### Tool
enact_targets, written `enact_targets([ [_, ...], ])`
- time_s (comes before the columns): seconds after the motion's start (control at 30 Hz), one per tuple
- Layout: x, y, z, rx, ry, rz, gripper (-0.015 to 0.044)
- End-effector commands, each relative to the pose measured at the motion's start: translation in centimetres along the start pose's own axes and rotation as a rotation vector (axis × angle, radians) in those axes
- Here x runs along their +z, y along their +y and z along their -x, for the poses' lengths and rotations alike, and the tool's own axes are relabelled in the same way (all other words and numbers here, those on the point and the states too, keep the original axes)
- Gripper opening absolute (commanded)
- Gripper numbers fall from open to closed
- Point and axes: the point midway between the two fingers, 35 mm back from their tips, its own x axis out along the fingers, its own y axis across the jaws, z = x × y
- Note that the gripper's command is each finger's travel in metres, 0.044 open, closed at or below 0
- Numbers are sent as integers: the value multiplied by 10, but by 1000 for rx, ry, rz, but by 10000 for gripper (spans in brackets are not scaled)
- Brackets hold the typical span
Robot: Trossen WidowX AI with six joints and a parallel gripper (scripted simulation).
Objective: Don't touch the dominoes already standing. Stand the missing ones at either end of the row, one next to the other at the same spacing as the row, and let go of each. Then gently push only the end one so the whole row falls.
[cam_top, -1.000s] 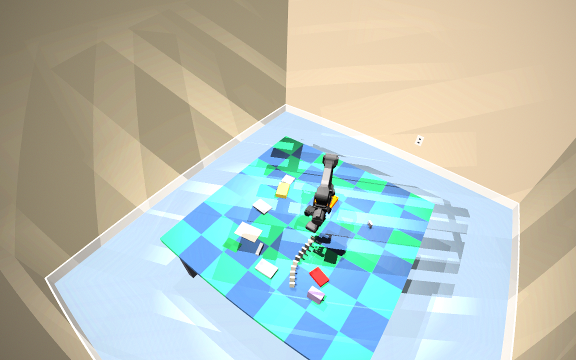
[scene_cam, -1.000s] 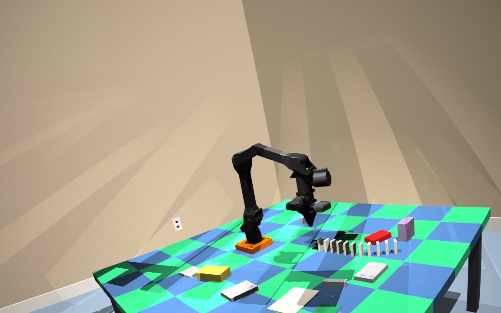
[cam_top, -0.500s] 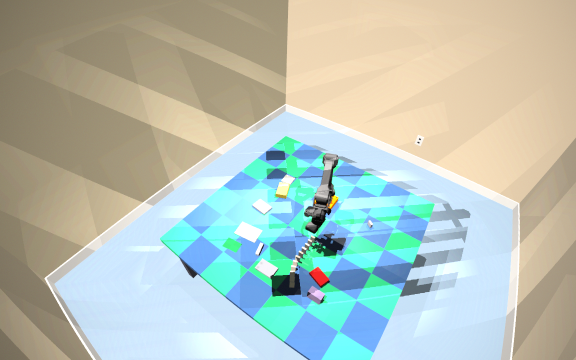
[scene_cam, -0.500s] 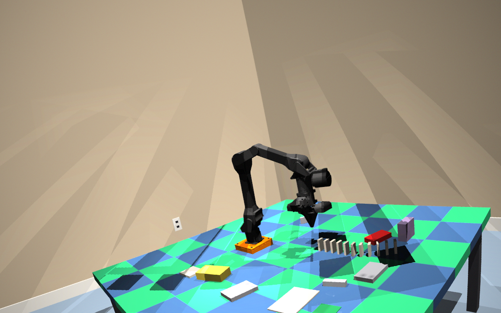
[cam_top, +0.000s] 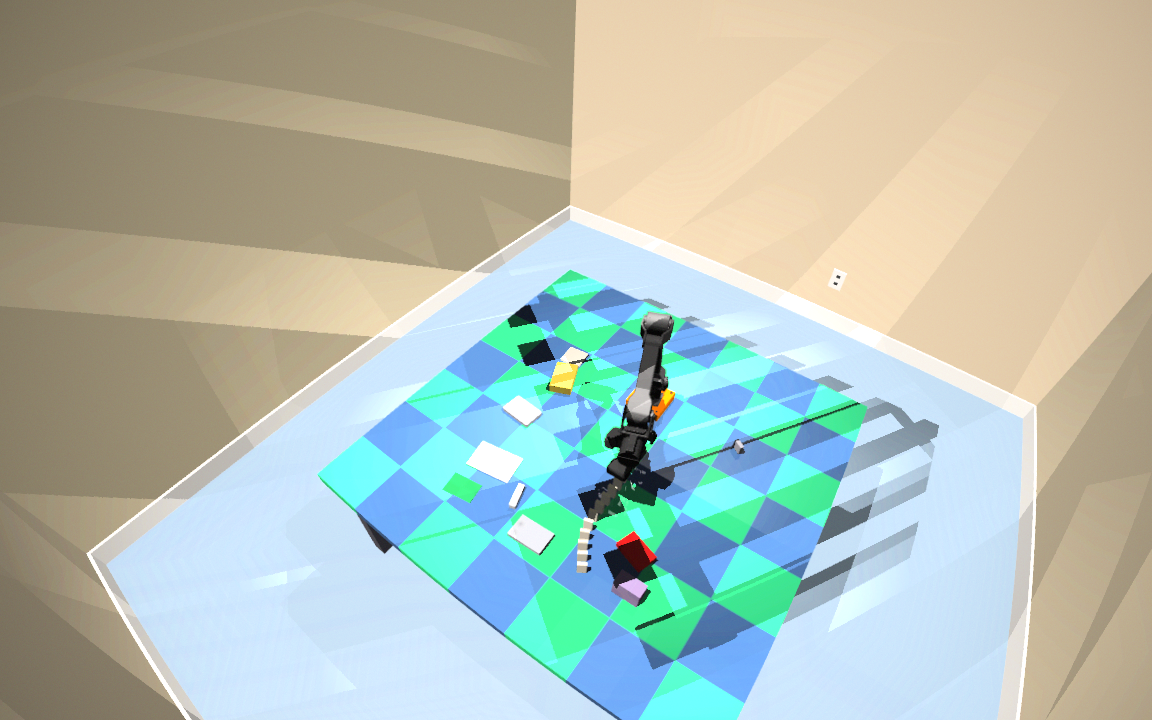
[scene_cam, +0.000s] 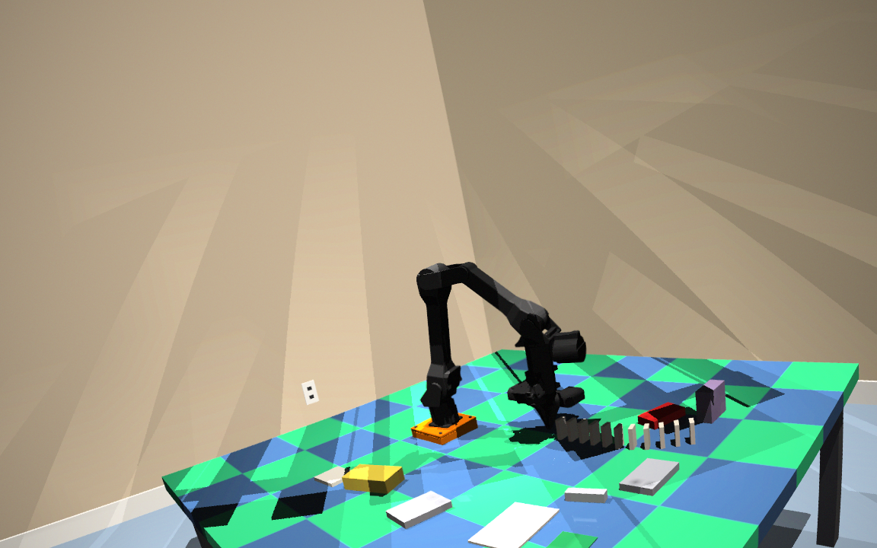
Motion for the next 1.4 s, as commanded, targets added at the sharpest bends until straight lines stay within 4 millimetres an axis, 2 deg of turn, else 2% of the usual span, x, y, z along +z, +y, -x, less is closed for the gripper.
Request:
enact_targets([
  [0.0,-1,7,0,2,2,5,0],
  [0.57,-1,35,0,4,2,5,0],
  [0.63,-11,29,2,14,23,27,0],
  [0.67,-24,30,7,25,50,60,0],
  [0.7,-25,34,15,26,51,61,0],
  [0.93,0,53,59,6,4,6,0],
  [1.37,1,54,60,6,2,5,0],
])
